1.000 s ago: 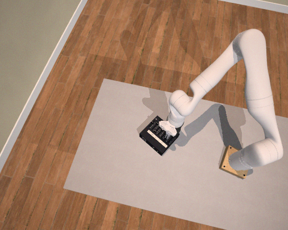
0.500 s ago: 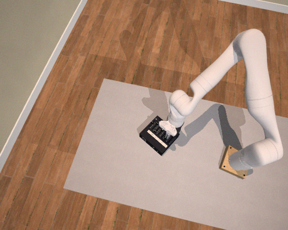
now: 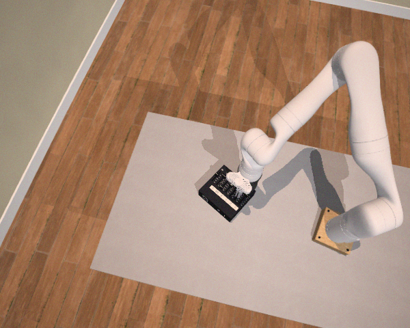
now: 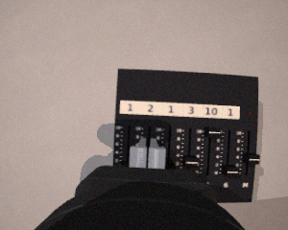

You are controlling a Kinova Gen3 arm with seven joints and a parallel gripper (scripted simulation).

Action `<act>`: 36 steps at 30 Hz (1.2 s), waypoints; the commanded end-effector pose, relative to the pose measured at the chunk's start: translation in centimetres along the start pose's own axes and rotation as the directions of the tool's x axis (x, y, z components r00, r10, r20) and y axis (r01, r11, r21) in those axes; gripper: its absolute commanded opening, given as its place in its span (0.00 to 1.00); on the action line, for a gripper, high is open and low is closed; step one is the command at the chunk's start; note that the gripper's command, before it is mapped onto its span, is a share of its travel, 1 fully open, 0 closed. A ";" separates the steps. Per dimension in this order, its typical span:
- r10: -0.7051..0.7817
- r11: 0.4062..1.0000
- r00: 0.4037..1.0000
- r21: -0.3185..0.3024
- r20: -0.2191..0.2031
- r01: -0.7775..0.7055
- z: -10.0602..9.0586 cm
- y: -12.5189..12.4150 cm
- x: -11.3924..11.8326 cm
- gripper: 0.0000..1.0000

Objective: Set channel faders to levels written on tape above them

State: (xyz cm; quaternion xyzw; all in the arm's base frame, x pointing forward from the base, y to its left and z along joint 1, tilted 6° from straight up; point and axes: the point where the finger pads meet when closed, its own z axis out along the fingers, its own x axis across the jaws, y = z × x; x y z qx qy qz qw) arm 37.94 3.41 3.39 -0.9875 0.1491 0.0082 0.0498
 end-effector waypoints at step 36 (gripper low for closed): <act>0.001 1.000 1.000 -0.002 -0.002 -0.001 -3.2 -0.5 0.1 0.00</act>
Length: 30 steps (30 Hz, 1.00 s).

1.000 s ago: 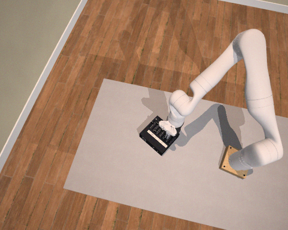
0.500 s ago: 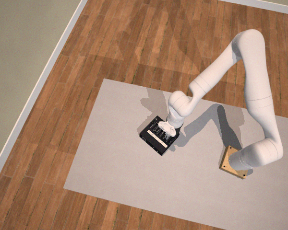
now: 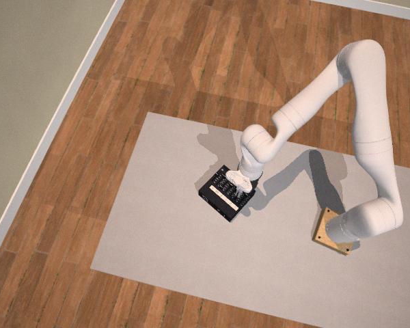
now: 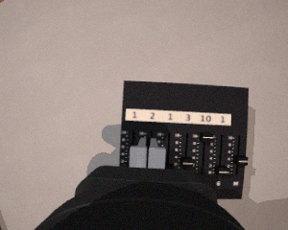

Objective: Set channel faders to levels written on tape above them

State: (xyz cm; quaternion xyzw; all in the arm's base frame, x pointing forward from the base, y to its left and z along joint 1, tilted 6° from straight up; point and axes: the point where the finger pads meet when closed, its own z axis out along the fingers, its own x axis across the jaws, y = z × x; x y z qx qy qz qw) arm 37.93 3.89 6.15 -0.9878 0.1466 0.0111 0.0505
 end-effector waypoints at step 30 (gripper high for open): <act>0.006 1.000 1.000 -0.002 -0.008 -0.006 -3.3 0.2 0.3 1.00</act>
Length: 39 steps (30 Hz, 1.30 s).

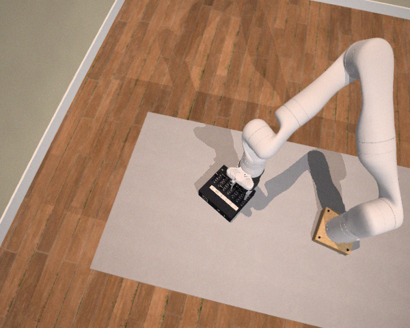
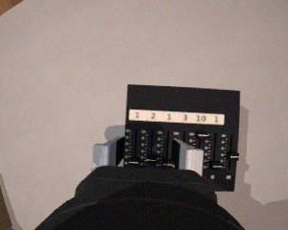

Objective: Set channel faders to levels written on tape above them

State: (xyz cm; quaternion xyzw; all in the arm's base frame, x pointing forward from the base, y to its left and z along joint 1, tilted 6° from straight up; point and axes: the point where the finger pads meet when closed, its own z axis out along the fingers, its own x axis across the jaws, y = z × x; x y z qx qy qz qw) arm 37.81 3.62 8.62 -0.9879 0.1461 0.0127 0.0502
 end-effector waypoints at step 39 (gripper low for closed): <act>0.006 1.000 1.000 -0.001 -0.011 -0.006 -6.9 0.1 0.3 1.00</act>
